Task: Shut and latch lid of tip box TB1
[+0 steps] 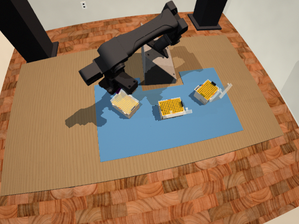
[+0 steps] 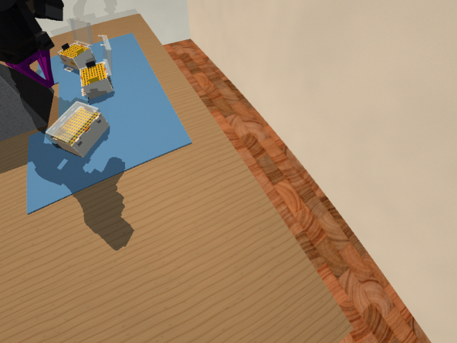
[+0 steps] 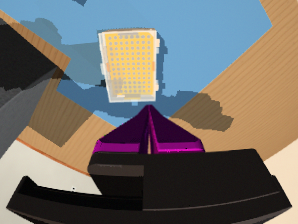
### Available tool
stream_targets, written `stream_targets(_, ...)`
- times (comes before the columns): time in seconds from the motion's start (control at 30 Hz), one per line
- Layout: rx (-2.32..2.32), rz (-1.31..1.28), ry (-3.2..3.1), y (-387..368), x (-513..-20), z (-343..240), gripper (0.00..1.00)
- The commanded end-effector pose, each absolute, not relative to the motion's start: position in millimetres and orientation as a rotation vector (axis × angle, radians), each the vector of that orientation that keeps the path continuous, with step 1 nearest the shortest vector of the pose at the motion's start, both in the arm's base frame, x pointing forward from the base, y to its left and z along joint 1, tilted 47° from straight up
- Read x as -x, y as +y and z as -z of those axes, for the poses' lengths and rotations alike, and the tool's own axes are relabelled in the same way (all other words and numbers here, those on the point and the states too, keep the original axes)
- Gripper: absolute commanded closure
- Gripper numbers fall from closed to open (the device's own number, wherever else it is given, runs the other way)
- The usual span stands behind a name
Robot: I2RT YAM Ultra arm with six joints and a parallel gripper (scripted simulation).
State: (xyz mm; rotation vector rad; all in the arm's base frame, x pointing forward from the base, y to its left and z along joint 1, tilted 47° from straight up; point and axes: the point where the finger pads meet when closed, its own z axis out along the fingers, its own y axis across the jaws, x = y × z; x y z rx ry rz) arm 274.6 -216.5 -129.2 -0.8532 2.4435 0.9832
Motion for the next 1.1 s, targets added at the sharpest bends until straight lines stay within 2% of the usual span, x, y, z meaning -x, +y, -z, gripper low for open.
stream_targets(0.0, 0.840, -0.978, 2.445, -221, -273, 125, 1.00)
stream_targets(0.43, 0.840, -0.978, 2.445, -221, -273, 125, 1.00)
stream_targets(1.07, 0.840, -0.979, 2.445, -179, -260, 136, 1.00)
